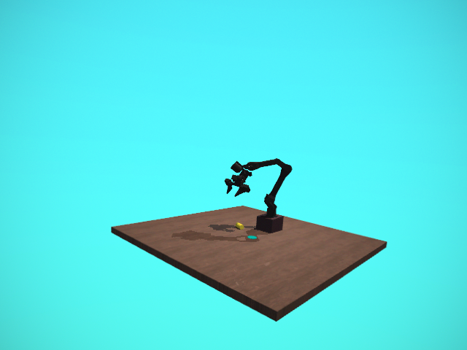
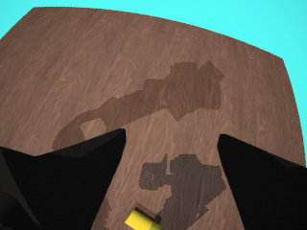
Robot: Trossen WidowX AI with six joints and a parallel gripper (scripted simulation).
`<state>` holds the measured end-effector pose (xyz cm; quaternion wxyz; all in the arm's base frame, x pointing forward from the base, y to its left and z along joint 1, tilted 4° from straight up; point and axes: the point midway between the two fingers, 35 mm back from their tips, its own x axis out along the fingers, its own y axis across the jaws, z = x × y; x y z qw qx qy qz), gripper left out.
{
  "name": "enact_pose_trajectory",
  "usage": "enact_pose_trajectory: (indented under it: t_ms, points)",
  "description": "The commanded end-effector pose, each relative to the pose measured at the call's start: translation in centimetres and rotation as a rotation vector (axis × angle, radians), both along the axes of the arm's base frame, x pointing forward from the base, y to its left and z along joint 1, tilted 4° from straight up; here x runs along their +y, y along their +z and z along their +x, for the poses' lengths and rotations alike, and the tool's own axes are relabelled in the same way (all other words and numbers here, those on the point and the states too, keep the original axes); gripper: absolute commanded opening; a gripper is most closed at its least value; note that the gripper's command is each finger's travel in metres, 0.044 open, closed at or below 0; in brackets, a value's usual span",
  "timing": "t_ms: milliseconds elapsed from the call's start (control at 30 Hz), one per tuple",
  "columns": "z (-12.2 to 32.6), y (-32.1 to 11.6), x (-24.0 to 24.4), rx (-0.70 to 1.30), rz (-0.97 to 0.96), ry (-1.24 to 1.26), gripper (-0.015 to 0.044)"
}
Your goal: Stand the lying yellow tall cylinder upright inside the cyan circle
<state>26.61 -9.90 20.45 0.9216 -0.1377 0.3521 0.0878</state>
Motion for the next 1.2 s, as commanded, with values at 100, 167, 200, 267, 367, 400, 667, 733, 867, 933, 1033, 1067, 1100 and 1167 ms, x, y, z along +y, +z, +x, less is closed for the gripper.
enact_pose_trajectory:
  t_ms: [100, 167, 200, 267, 367, 400, 667, 733, 867, 933, 1033, 1067, 1100, 1167]
  points:
    - [-4.8, -9.0, -0.9, 0.434, -0.396, 0.469, 0.0309]
    - [-5.8, -10.0, -1.0, 0.498, -0.445, 0.571, 0.0309]
    - [-6.3, -10.4, -1.0, 0.529, -0.467, 0.625, 0.0309]
    - [-7.4, -11.3, -1.1, 0.591, -0.506, 0.740, 0.0309]
    - [-8.7, -12.2, -1.1, 0.658, -0.543, 0.881, 0.0309]
    - [-8.8, -12.2, -1.1, 0.661, -0.545, 0.888, 0.0309]
    - [-8.8, -12.2, -1.1, 0.661, -0.545, 0.888, 0.0309]
    - [-8.8, -12.2, -1.1, 0.661, -0.545, 0.888, 0.0309]
    - [-8.8, -12.2, -1.1, 0.661, -0.545, 0.888, 0.0309]
    - [-8.8, -12.2, -1.1, 0.661, -0.545, 0.888, 0.0309]
    - [-8.5, -13.0, -1.3, 0.663, -0.543, 0.888, 0.0309]
    - [-8.3, -14.1, -1.4, 0.664, -0.541, 0.888, 0.0309]
    - [-8.0, -15.3, -1.6, 0.666, -0.539, 0.888, 0.0309]
    - [-7.6, -17.8, -1.7, 0.671, -0.534, 0.888, 0.0309]
